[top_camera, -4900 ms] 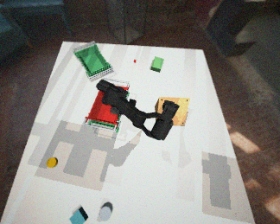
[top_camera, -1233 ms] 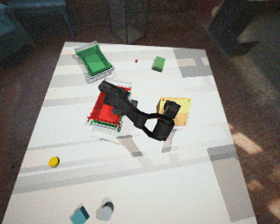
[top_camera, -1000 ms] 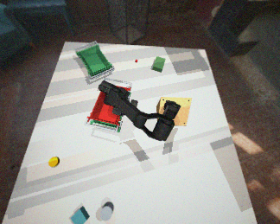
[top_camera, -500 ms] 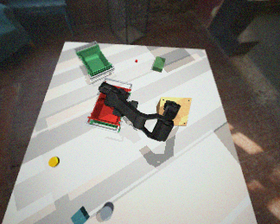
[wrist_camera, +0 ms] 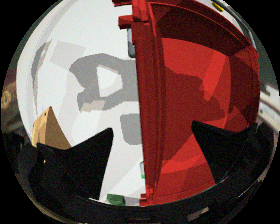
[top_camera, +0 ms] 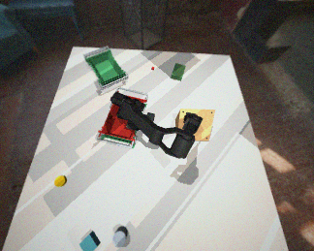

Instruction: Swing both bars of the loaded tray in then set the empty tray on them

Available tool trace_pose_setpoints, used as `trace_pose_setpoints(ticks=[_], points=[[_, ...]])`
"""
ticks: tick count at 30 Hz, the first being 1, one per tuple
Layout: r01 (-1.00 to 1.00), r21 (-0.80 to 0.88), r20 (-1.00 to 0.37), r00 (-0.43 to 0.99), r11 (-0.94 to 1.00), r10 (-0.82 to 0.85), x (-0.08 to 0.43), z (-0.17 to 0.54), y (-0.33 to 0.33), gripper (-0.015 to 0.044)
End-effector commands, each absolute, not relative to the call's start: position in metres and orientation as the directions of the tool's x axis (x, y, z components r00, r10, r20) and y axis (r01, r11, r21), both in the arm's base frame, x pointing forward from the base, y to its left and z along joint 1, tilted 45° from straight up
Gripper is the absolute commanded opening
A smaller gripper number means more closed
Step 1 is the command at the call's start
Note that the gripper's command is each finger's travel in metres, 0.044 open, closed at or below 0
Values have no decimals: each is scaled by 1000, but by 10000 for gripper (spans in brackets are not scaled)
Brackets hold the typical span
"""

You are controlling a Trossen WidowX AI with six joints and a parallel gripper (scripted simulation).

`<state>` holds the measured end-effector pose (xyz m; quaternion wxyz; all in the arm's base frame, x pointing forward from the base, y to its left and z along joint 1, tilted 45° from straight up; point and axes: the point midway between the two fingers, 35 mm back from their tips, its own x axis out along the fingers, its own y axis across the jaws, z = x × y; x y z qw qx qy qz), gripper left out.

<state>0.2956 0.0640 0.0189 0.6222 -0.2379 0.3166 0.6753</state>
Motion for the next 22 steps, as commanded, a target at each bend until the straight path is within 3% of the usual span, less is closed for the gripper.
trace_pose_setpoints(ticks=[1, 22], points=[[-991, 132, -716, -113, -25, 689, 297, 21, 62, 440], [-991, 131, -717, -108, -19, 688, 307, 93, -8, 440]])
